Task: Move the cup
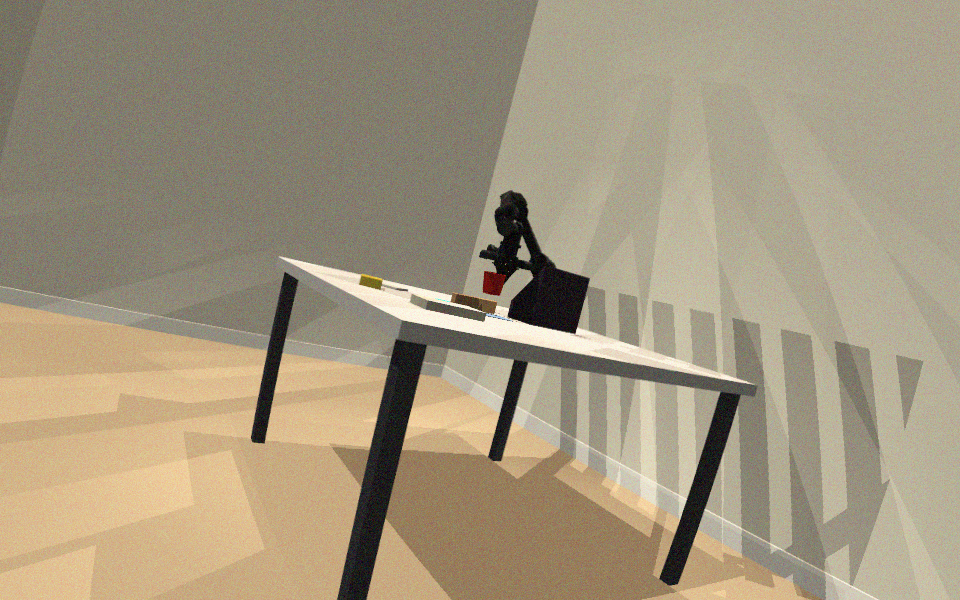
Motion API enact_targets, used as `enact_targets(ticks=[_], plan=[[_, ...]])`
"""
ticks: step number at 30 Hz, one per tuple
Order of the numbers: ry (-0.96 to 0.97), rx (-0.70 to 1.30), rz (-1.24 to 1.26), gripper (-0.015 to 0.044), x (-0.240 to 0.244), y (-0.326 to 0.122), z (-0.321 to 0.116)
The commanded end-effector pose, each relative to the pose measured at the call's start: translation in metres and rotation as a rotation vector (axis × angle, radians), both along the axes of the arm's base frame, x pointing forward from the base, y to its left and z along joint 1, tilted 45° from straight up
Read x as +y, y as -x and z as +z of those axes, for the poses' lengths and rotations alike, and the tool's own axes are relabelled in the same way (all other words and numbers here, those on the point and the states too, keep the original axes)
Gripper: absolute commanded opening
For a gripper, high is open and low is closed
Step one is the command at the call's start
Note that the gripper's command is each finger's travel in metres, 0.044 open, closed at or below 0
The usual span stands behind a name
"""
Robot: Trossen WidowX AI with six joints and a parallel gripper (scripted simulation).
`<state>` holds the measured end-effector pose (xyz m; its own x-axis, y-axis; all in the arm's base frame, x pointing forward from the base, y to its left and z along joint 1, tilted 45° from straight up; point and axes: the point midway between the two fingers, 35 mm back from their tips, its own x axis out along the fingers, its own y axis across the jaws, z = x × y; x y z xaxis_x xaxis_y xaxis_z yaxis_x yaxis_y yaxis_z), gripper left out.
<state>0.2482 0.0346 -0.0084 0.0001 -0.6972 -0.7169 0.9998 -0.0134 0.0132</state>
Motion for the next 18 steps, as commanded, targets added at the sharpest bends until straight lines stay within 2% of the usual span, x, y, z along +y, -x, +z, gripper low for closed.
enact_targets(ticks=[1,18], plan=[[0.002,0.000,0.002,0.0000,-0.008,-0.004,0.009],[0.004,-0.001,0.001,0.0000,-0.038,-0.017,0.040]])
